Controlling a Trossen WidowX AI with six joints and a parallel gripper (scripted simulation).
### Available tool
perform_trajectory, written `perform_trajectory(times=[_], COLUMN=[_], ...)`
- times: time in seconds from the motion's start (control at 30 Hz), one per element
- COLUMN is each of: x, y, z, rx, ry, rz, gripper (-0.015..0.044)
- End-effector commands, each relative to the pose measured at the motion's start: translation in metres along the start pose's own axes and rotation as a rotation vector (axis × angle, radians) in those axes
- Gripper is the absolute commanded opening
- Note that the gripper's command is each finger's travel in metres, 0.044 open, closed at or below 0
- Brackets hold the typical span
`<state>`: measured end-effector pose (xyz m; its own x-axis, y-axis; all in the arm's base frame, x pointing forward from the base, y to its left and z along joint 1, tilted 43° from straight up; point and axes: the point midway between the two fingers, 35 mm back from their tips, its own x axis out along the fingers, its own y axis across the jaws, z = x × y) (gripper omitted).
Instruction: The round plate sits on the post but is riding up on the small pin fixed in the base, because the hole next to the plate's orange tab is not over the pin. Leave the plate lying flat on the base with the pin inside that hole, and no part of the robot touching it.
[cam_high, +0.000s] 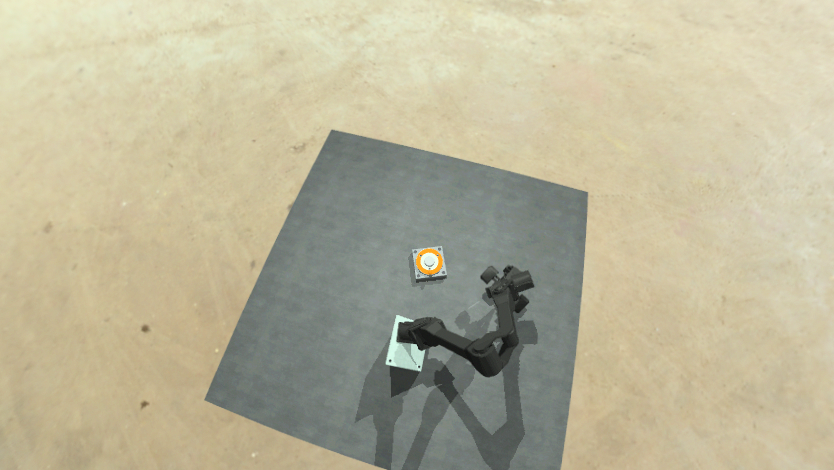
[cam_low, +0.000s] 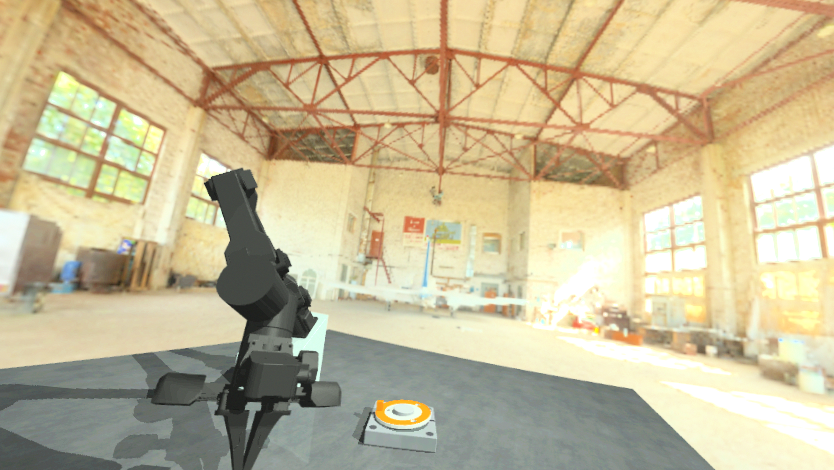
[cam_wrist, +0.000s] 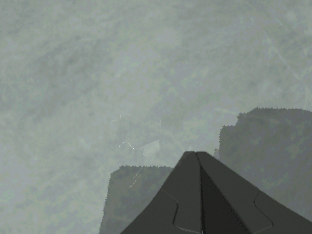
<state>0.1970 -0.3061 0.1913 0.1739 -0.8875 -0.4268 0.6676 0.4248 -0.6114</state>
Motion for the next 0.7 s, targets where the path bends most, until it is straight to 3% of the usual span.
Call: perform_trajectory(times=[0.0,0.2,0.4,0.67], x=[-0.008,-0.028,-0.075,-0.114], y=[0.058,0.131,0.202,0.228], z=[-0.003,-0.026,-0.075,-0.110], rx=[-0.035,-0.129,-0.344,-0.543], ry=[0.047,0.165,0.331,0.386], rz=[0.127,0.256,0.302,0.240], gripper=[0.0000,0.0000,0.0000,0.0000])
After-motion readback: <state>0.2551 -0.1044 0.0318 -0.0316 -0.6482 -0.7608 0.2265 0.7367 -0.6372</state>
